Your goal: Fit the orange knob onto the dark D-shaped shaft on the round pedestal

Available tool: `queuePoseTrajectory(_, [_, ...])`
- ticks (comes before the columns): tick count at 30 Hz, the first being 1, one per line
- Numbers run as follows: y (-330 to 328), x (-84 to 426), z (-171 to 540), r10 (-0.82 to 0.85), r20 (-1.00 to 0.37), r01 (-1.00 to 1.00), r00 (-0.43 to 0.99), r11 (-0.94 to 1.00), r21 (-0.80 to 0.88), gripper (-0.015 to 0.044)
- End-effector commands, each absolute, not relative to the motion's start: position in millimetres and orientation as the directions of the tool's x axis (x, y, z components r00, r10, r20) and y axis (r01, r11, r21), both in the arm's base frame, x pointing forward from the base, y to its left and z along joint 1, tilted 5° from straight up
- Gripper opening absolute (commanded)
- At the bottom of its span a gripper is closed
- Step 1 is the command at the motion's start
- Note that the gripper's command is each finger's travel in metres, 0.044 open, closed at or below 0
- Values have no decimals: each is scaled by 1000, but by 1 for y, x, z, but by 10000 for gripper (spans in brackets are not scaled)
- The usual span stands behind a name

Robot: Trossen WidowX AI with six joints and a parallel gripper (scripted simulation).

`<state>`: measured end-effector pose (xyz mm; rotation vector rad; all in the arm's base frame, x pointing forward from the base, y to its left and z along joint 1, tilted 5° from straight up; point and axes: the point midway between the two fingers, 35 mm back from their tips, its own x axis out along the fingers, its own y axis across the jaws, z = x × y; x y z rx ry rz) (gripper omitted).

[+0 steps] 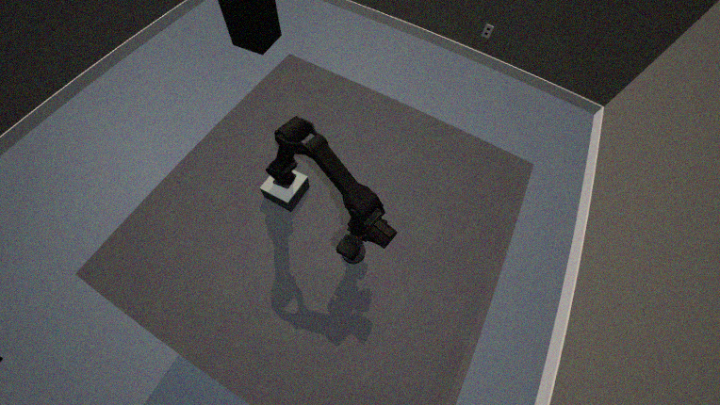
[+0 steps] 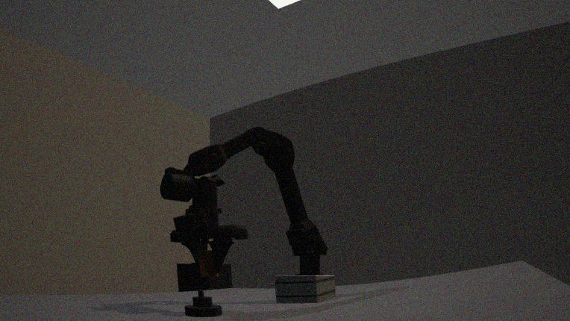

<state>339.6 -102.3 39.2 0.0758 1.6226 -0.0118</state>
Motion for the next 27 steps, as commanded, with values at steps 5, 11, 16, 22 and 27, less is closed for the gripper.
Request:
queuePoseTrajectory(5, [-125, 341, 34, 30, -998, 51, -48, 998, 28, 0])
queuePoseTrajectory(11, [-127, 340, 27, 30, -998, 50, -49, 998, 27, 0])
queuePoseTrajectory(16, [-127, 339, 10, 30, -998, 50, -49, 998, 27, 0])
queuePoseTrajectory(22, [-127, 340, 11, 30, -998, 56, -49, 998, 27, 0])
queuePoseTrajectory(27, [-128, 340, 9, 30, -998, 56, -49, 998, 27, 0])
